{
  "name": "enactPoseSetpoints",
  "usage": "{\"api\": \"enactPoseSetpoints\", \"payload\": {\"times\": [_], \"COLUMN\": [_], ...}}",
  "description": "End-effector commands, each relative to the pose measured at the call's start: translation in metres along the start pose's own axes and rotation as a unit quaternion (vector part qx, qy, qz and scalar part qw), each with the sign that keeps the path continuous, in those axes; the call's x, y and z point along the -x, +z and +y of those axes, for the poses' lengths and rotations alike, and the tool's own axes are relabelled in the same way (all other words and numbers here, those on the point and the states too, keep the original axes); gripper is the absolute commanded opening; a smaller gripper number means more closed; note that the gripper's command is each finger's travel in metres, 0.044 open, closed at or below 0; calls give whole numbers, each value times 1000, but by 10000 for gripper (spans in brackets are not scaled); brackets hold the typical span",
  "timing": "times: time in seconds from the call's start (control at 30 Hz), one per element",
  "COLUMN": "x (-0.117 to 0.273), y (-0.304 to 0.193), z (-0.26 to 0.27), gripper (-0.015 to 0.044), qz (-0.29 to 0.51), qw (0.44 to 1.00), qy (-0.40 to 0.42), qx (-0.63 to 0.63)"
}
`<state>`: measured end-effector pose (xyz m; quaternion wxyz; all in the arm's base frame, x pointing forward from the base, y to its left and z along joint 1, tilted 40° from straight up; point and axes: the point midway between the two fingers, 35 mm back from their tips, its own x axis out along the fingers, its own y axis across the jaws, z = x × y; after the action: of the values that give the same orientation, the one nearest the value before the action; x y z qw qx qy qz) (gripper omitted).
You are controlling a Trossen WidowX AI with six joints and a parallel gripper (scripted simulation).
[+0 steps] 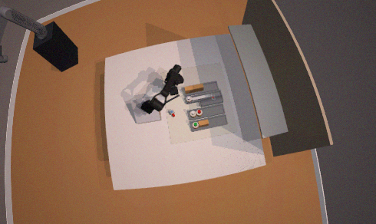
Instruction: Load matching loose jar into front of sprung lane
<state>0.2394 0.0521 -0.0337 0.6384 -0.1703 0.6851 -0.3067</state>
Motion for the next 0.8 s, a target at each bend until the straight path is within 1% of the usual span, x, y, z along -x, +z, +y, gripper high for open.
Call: {"api": "enactPoseSetpoints", "payload": {"times": [0.0, 0.27, 0.77], "x": [9, -4, -39], "y": [-1, 19, 51], "z": [-1, -23, -85], "gripper": [0, 0, 0], "qz": [1, 0, 0], "qw": [1000, 1000, 1000], "qy": [1, 6, -1], "qx": [-4, 1, 8]}}
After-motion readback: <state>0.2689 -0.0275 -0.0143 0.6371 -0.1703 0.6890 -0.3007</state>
